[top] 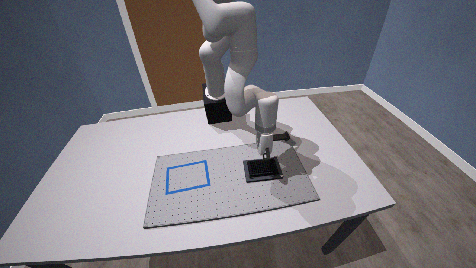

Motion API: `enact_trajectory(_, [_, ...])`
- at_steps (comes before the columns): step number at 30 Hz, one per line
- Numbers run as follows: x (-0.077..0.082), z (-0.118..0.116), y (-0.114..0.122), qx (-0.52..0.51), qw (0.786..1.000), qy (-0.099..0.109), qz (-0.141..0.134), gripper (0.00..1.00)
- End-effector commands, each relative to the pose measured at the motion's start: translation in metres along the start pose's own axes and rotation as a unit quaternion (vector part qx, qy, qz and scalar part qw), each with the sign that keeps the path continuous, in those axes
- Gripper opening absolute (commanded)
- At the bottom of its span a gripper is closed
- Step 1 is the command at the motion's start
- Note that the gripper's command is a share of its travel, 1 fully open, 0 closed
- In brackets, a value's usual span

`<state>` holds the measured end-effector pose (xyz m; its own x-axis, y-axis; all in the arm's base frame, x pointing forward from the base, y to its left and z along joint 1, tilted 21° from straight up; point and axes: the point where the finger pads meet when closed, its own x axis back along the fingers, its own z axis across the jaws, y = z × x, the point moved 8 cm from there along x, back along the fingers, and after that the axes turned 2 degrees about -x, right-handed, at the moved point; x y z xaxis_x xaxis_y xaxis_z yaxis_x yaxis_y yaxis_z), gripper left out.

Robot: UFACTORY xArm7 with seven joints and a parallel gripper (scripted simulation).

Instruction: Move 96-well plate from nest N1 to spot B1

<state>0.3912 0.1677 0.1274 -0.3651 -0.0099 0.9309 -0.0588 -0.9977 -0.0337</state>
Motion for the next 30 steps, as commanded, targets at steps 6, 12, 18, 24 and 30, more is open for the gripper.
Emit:
enact_trajectory(6, [-0.010,0.001,-0.001,0.000,1.000,0.000,0.002,1.00])
enact_trajectory(12, [-0.020,0.001,-0.001,0.000,1.000,0.000,0.002,1.00])
enact_trajectory(18, [-0.030,0.001,-0.001,0.000,1.000,0.000,0.002,1.00])
enact_trajectory(24, [-0.037,0.001,-0.001,0.000,1.000,0.000,0.002,1.00])
enact_trajectory(30, [-0.043,0.001,-0.001,0.000,1.000,0.000,0.002,1.00])
